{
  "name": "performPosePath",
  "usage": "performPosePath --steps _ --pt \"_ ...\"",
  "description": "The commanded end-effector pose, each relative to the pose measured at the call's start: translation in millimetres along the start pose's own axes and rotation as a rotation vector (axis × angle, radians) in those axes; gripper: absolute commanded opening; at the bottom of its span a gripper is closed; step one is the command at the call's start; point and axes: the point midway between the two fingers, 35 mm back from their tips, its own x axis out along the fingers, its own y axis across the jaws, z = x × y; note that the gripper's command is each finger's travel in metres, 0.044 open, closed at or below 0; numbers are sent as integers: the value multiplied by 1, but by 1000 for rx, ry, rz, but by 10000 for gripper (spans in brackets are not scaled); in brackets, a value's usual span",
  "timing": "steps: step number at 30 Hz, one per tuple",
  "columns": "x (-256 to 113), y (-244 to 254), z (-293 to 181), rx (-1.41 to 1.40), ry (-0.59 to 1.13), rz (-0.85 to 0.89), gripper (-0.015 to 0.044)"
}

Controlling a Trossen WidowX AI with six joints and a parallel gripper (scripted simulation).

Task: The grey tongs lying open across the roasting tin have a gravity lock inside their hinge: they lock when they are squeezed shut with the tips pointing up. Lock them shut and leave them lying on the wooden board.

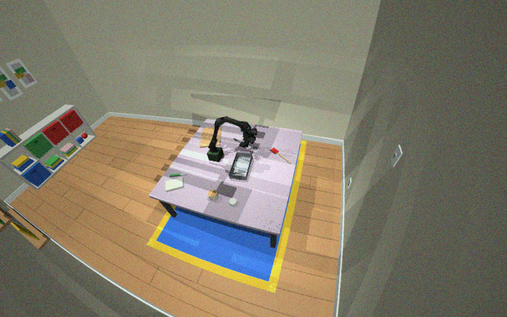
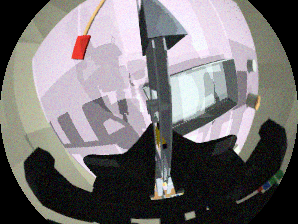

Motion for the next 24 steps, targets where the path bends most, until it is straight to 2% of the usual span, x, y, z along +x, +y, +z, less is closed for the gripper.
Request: performPosePath --steps 1,24 --pt "-5 20 -9 11 -13 10 -150" --pt "-7 131 -94 40 -6 19 -150"
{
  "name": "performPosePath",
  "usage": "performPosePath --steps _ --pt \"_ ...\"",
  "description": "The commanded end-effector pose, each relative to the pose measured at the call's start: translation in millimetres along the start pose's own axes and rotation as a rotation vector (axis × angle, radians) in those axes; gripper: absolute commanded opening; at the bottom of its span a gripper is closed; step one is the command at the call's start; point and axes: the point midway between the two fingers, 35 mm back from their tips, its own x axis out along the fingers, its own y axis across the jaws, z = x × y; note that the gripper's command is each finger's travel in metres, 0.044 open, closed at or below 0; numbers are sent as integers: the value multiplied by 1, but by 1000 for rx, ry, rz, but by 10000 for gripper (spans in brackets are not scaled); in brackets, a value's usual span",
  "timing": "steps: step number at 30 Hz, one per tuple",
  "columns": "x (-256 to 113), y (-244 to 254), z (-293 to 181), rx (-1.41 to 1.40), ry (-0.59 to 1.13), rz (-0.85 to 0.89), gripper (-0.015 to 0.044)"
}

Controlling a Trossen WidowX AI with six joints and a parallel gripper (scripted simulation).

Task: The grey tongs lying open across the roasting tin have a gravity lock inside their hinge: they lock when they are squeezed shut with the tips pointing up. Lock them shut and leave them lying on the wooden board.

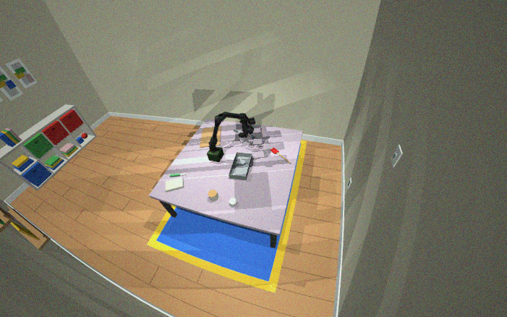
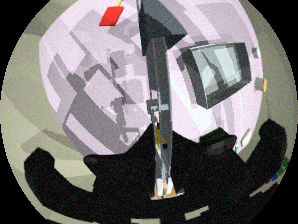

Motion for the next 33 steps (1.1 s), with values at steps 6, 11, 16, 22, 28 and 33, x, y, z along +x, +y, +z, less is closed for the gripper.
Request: performPosePath --steps 6,11,16,22,28,33 --pt "-6 33 -41 27 -9 12 -150" --pt "-6 50 -67 43 -4 15 -150" --pt "-7 65 -95 59 1 18 -150" --pt "-8 77 -127 76 7 20 -150" --pt "-8 80 -136 78 8 20 -150" --pt "-7 87 -162 85 7 19 -150"
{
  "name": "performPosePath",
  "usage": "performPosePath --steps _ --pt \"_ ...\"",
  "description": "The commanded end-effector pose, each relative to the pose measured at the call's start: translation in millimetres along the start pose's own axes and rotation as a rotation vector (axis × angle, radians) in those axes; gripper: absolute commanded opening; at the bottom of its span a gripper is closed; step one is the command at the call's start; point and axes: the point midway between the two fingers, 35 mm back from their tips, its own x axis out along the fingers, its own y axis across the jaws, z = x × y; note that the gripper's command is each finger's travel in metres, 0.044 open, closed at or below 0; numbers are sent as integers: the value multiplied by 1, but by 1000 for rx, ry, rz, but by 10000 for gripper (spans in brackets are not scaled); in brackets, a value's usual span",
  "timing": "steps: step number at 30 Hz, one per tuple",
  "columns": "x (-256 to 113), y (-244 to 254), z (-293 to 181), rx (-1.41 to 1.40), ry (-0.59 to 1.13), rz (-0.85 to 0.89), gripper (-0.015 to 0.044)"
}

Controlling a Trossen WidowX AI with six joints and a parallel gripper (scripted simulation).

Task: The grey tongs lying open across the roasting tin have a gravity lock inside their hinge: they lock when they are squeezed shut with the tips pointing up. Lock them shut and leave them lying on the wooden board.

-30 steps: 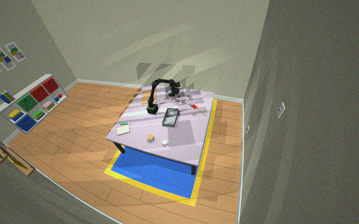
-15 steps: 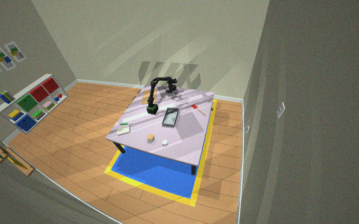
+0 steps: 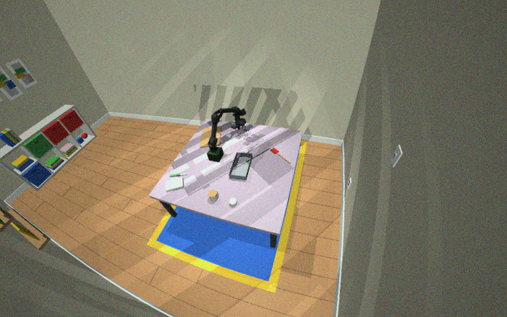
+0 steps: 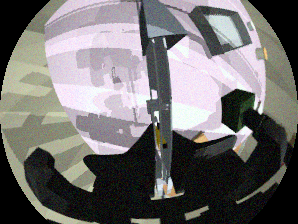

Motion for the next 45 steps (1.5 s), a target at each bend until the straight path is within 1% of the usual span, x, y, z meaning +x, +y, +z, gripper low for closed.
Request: performPosePath --steps 1,13,24,34,45 --pt "-5 4 -22 0 -5 14 -150" --pt "-4 6 -91 1 -3 11 -150" --pt "-4 -4 -159 24 4 10 -150" --pt "-4 -25 -217 44 10 9 -150" --pt "-6 -58 -277 69 18 7 -150"
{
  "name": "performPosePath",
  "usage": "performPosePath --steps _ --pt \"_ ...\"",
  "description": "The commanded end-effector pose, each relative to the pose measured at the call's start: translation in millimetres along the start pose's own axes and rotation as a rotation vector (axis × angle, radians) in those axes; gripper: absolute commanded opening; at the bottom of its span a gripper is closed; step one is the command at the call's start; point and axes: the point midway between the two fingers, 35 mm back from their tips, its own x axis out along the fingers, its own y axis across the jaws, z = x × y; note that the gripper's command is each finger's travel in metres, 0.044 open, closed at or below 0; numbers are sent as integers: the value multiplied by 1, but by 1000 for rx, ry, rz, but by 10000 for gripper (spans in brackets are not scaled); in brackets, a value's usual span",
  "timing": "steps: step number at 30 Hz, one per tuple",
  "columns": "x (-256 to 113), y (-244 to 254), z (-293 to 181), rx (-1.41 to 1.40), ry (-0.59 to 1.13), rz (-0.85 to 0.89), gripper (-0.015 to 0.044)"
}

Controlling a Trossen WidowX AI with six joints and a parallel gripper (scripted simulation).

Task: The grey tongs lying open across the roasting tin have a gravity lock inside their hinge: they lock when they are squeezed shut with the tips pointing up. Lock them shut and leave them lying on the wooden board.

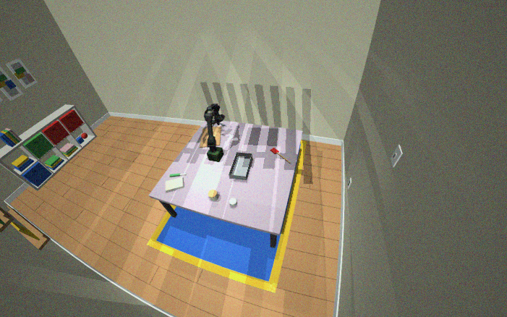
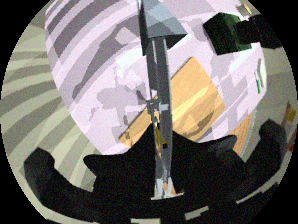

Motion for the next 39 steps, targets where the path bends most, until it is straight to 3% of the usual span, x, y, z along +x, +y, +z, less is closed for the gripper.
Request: performPosePath --steps 1,19,28,39 --pt "-4 -12 -16 12 5 14 -150" --pt "-7 -91 -89 51 18 9 -150" --pt "-5 -91 -91 57 34 7 -150" --pt "12 -81 -100 125 244 -15 -150"
